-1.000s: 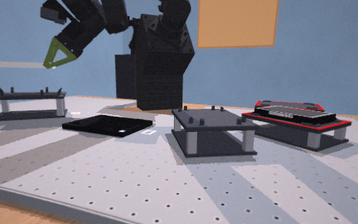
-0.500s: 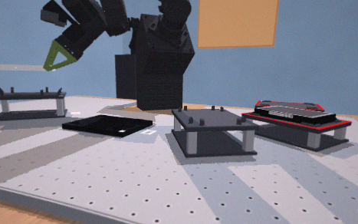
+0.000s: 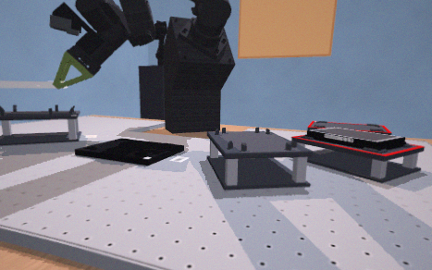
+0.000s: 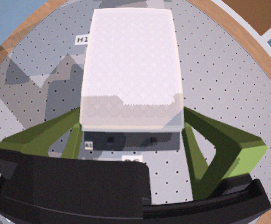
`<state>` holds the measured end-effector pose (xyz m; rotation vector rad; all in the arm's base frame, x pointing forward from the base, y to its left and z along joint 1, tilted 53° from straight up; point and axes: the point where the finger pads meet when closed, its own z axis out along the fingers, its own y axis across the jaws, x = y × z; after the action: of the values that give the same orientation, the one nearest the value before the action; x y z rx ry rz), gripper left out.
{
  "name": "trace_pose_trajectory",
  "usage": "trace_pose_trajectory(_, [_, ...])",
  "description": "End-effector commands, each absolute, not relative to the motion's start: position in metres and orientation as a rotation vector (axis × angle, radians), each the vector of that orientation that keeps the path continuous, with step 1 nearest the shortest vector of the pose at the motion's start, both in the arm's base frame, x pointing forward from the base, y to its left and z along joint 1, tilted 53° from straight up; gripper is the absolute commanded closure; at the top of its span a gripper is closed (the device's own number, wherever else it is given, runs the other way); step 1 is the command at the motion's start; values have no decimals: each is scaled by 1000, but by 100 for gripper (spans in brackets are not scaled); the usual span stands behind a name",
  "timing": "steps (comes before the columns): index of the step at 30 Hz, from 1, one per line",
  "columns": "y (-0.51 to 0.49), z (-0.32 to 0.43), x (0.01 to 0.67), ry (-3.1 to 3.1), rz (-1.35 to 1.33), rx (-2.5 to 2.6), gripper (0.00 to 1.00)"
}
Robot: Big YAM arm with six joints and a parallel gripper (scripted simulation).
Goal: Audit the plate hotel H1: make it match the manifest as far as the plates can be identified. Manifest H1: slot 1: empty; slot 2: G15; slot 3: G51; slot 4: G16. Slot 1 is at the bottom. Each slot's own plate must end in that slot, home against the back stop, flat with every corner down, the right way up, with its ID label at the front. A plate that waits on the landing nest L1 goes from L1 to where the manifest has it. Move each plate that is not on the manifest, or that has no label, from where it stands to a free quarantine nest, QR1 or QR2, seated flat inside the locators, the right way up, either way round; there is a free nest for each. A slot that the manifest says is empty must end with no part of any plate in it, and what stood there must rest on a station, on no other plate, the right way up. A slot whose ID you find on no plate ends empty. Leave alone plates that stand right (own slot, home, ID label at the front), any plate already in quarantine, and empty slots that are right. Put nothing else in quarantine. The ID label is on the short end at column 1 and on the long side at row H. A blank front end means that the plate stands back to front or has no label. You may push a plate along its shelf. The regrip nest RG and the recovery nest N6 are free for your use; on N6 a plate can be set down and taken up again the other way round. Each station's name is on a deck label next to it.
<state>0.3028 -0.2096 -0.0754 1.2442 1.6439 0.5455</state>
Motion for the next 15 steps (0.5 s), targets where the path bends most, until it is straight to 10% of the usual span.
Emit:
trace_pose_trajectory(1, [-214, -75, 303, 1621, 541, 1255, 14])
trace_pose_trajectory(15, [-208, -77, 311, 1627, 548, 1238, 14])
